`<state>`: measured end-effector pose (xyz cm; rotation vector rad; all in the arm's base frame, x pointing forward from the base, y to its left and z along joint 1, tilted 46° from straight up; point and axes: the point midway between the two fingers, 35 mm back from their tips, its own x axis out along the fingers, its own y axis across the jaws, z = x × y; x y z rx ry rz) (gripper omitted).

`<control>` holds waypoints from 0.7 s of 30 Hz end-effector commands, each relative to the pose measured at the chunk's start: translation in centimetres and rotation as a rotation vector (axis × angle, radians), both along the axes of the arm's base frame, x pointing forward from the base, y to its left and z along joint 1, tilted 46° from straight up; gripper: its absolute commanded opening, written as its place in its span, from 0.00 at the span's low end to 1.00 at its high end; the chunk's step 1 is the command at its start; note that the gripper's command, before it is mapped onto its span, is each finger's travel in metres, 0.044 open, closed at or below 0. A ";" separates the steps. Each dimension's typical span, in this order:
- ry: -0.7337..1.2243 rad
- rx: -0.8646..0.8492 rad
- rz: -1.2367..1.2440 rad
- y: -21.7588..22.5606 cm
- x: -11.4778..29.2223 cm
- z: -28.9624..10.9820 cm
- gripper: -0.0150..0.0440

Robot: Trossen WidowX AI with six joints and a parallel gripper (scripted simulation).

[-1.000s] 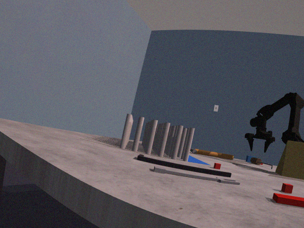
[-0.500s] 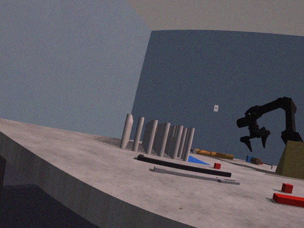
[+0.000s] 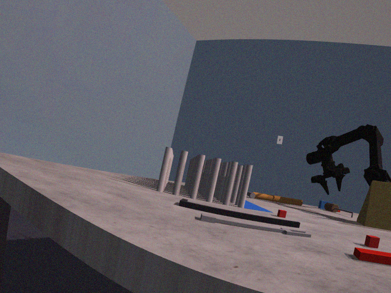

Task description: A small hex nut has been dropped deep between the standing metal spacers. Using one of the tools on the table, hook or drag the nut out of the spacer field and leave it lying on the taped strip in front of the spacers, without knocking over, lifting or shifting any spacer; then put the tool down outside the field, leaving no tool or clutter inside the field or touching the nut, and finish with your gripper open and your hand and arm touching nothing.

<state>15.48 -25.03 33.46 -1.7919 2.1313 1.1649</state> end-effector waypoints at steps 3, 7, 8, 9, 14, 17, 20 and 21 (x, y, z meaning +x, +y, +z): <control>-0.005 -0.005 -0.008 -0.5 0.1 -0.4 0.73; -0.008 -0.005 -0.011 -1.0 0.2 -0.8 0.73; -0.007 -0.005 -0.011 -1.1 0.2 -0.9 0.73; -0.007 -0.005 -0.011 -1.2 0.3 -1.1 0.73; -0.007 -0.005 -0.010 -1.8 0.4 -1.6 0.73; -0.006 -0.005 -0.010 -2.1 0.4 -1.9 0.73; -0.006 -0.005 -0.009 -2.5 0.5 -2.3 0.73; -0.006 -0.005 -0.009 -2.6 0.5 -2.4 0.73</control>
